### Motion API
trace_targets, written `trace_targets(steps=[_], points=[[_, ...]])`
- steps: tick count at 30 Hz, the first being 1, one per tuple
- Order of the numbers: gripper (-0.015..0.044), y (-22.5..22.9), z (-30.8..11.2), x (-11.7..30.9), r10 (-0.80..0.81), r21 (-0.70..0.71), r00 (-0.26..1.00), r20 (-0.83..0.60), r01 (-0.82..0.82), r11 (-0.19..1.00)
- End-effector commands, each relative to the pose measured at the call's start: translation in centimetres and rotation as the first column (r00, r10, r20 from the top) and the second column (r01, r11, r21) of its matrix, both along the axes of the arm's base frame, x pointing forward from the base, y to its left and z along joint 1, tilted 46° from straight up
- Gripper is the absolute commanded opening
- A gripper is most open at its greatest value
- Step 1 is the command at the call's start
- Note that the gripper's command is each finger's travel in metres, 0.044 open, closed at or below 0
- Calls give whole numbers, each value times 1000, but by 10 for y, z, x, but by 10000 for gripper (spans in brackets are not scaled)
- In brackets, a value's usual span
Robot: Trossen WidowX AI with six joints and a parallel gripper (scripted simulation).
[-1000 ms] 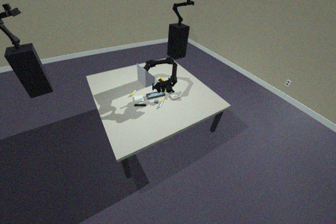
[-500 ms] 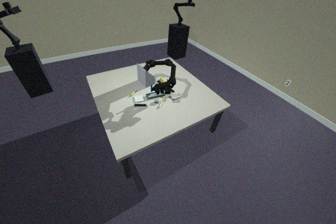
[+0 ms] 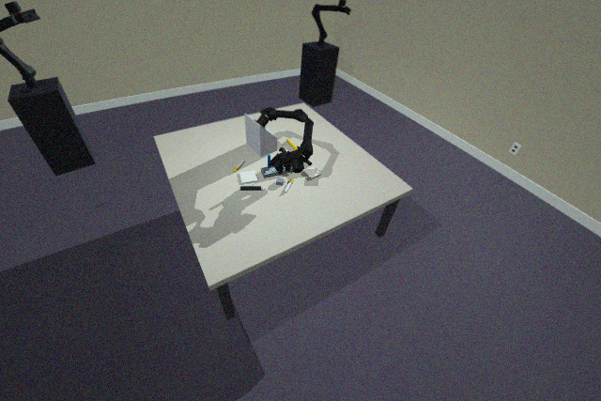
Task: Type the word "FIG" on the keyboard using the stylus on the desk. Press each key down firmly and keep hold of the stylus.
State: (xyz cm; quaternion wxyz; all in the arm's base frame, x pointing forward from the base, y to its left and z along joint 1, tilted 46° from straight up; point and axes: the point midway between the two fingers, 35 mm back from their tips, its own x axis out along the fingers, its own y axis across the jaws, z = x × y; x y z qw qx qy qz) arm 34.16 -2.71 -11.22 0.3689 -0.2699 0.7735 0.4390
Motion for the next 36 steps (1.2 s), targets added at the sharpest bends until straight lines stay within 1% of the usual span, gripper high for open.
trace_targets(steps=[1, 2, 5, 36], points=[[0, 3, -3, 0, -7, 1, 1000, 1, 7, 1000], [0, 3, -3, 0, -7, 1, 1000, 1, 7, 1000], [79, 4, -5, 0, -7, 1, 1000, 1, 7, 1000], [81, 8, -8, -1, -7, 1, 1000, 1, 7, 1000]])
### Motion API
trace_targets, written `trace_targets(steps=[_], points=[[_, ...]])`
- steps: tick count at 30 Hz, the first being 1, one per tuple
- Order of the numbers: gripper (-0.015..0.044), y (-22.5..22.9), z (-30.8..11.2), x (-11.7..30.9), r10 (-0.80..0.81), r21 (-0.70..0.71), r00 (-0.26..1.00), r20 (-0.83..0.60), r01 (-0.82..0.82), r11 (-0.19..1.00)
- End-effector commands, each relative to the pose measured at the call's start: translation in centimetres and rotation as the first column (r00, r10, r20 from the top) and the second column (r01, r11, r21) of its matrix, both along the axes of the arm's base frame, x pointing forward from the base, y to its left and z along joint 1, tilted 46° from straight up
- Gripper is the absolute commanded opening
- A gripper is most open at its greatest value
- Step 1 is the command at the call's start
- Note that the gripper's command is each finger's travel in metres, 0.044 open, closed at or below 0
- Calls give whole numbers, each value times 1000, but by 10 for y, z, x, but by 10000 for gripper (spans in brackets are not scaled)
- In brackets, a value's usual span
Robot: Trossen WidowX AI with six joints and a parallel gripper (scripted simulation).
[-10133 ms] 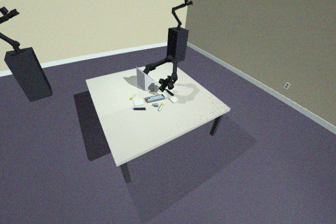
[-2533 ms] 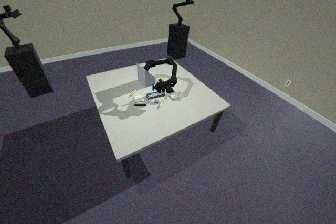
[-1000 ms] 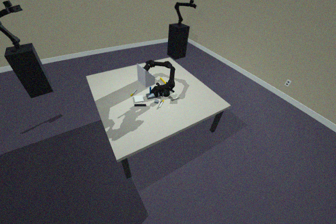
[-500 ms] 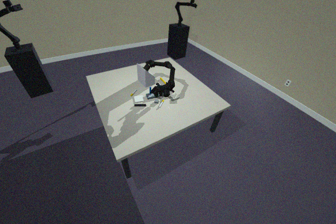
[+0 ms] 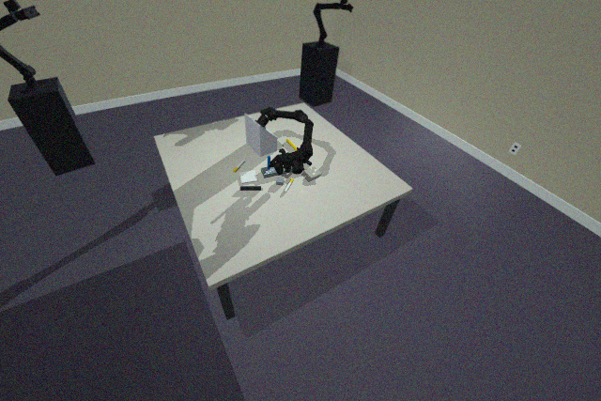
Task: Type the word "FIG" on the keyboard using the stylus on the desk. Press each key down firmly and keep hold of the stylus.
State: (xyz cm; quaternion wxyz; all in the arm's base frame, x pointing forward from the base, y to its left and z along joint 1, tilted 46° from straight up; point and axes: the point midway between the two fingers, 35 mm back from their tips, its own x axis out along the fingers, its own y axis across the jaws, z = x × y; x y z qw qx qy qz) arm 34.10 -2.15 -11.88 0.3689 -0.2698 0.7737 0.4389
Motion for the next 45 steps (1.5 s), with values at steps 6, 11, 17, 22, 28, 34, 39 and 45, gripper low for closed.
trace_targets(steps=[6, 11, 17, 22, 28, 34, 39, 45], points=[[81, 4, -3, 0, -6, 1, 1000, 1, 6, 1000], [81, 5, -4, 0, -6, 2, 1000, 1, 6, 1000], [81, 6, -5, 0, -6, 2, 1000, 1, 6, 1000], [81, 7, -6, 0, -6, 2, 1000, 1, 6, 1000], [81, 9, -7, 0, -6, 2, 1000, 1, 6, 1000], [81, 10, -9, 0, -6, 2, 1000, 1, 6, 1000], [81, 12, -11, 0, -6, 2, 1000, 1, 6, 1000], [81, 13, -12, 0, -6, 2, 1000, 1, 6, 1000]])
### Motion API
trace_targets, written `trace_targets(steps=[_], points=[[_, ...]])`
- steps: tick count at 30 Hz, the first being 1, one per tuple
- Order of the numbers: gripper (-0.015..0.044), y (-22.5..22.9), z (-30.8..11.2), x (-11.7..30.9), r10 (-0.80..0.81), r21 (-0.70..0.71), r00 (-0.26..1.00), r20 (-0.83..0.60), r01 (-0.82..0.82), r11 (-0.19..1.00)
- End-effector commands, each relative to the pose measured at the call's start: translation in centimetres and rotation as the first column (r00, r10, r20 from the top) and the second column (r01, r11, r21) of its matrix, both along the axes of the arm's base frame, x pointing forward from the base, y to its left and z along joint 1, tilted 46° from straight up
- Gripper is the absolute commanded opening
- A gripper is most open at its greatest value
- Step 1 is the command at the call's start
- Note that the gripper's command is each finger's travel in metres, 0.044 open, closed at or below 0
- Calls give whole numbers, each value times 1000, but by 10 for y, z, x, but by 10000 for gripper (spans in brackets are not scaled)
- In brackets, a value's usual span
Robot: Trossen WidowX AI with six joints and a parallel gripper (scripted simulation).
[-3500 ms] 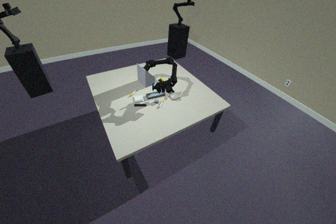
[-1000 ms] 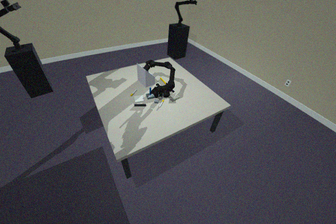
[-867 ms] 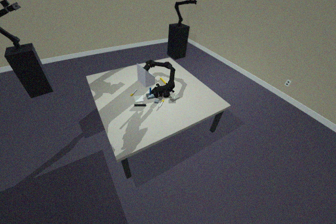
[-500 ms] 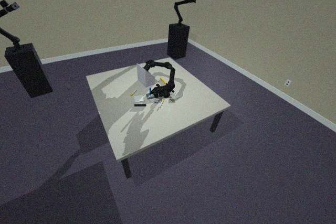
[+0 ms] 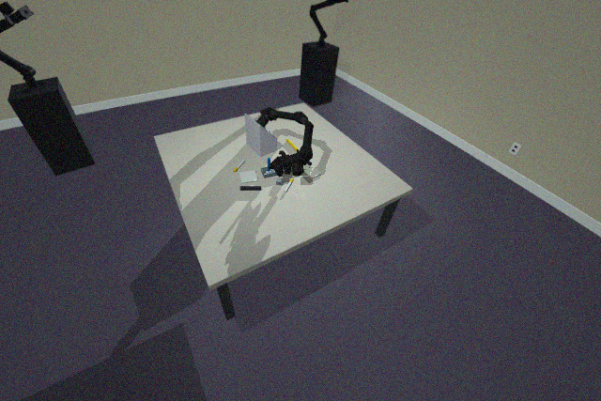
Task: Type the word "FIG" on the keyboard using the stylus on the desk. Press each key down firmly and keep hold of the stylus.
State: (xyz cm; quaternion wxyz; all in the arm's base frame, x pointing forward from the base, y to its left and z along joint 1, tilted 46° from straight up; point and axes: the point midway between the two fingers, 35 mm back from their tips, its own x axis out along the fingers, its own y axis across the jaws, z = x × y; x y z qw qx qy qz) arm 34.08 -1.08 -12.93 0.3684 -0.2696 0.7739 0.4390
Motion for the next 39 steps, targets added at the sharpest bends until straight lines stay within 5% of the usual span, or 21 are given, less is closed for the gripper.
trace_targets(steps=[1, 23, 32, 39], points=[[81, 3, -2, 0, -7, 2, 1000, 2, 7, 1000], [84, -25, 24, 1, -22, 0, 1000, 12, 22, 1000], [0, -28, 22, 0, -18, 0, 1000, 10, 18, 1000], [0, -42, 14, -5, -7, 0, 1000, 2, 7, 1000]])
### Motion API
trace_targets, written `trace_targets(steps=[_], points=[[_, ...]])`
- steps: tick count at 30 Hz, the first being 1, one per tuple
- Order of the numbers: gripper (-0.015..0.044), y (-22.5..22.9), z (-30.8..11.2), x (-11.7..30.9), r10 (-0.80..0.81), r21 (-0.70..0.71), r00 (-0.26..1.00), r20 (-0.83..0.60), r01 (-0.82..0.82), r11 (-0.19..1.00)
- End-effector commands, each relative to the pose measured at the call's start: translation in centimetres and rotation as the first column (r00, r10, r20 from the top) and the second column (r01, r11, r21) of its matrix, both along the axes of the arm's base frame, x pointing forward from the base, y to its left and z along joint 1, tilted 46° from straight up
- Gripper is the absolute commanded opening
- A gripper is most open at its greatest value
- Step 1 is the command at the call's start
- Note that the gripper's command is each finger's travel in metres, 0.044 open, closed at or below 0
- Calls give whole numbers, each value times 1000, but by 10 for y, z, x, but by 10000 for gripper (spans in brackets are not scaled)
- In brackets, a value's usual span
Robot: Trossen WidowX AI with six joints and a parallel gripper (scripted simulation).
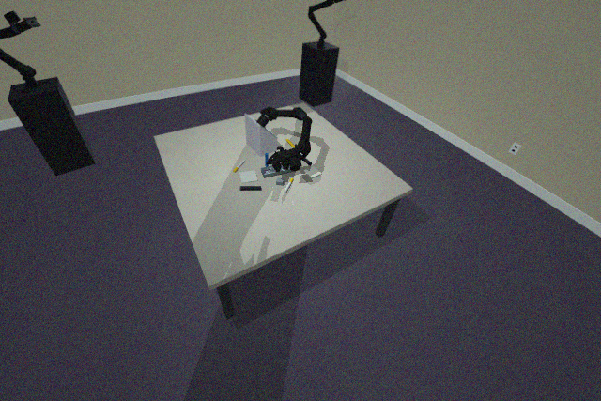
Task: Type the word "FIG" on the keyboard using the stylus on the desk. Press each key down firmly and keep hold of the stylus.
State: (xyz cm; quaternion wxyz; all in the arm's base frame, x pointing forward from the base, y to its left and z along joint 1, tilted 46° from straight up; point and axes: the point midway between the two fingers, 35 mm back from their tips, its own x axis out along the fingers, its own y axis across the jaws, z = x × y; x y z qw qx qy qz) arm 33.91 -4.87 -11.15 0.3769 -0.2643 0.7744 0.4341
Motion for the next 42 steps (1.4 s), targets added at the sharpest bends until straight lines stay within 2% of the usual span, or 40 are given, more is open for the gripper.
trace_targets(steps=[1, 13, 16, 17, 42], points=[[0, -4, -4, -3, 13, 0, 1000, -9, -13, 1000], [0, 11, -18, -3, 13, 0, 1000, -9, -13, 1000], [79, 12, -20, -2, 13, 0, 1000, -9, -13, 1000], [81, 12, -20, -2, 13, 0, 1000, -9, -13, 1000], [81, 18, -26, -2, 13, 1, 1000, -9, -13, 1000]])
